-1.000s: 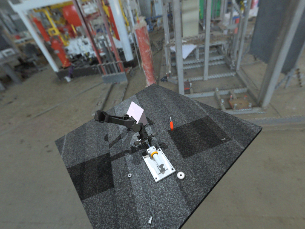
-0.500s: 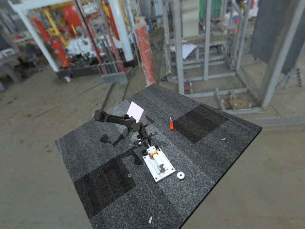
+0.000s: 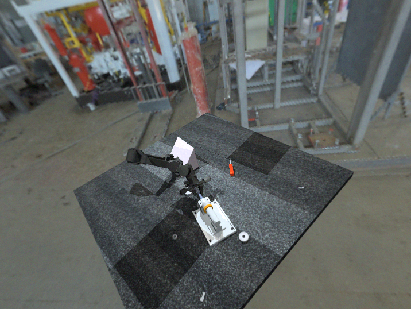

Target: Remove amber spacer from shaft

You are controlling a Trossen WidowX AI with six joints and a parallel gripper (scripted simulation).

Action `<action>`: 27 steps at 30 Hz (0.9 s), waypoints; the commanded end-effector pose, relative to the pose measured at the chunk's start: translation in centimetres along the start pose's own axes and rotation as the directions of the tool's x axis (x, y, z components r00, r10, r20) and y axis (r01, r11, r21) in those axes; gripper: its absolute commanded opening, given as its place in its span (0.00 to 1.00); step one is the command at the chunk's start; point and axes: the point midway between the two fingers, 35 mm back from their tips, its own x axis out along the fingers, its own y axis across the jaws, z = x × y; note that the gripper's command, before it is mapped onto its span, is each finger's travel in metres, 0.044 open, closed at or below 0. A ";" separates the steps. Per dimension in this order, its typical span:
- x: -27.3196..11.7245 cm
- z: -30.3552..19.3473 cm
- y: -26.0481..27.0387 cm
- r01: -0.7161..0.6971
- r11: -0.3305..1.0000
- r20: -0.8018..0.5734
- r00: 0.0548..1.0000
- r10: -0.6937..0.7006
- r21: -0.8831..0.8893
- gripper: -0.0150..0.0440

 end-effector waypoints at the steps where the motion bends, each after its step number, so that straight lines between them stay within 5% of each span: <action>1: -0.1 0.1 0.1 0.000 1.000 0.000 1.000 0.000 0.002 0.25; 27: -0.3 0.3 0.1 0.000 1.000 0.000 1.000 0.000 0.002 0.25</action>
